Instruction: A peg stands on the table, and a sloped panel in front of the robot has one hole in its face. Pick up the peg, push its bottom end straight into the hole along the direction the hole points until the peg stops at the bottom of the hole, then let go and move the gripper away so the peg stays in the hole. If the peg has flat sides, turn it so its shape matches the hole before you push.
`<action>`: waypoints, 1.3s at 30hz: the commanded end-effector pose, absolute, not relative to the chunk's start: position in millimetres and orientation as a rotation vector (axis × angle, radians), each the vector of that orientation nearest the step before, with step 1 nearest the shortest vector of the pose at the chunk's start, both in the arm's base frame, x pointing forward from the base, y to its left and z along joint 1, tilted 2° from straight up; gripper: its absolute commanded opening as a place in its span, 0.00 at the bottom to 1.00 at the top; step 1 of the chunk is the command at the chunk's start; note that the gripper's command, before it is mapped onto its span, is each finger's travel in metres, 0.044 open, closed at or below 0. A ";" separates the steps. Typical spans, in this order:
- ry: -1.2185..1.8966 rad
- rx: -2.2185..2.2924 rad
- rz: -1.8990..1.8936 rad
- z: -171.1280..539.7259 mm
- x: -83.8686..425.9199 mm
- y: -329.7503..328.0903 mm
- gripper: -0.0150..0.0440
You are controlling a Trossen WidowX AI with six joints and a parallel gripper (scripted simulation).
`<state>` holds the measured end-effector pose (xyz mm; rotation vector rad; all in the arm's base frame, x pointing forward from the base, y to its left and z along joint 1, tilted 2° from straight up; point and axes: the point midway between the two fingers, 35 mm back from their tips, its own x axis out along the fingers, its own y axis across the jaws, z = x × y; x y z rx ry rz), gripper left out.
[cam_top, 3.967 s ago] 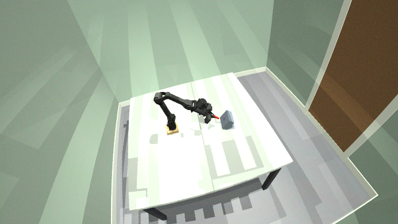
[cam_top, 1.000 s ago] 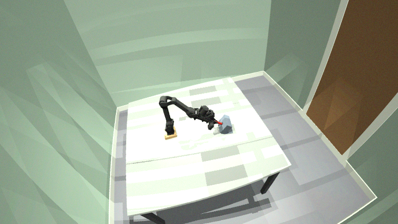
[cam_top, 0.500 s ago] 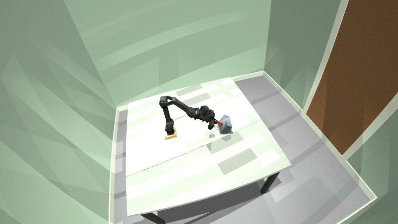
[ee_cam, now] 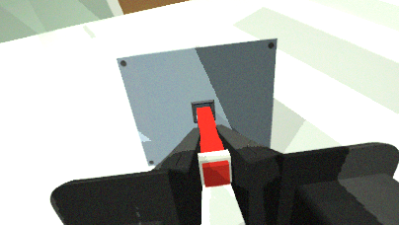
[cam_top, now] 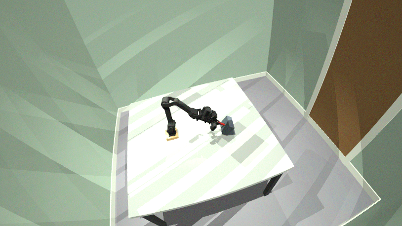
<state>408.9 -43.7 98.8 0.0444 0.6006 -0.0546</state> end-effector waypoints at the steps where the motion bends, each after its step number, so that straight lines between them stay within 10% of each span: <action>1: 0.590 0.043 -0.054 102.5 412.3 -44.0 0.25; 39: 0.589 0.043 -0.054 93.2 422.5 -45.1 0.25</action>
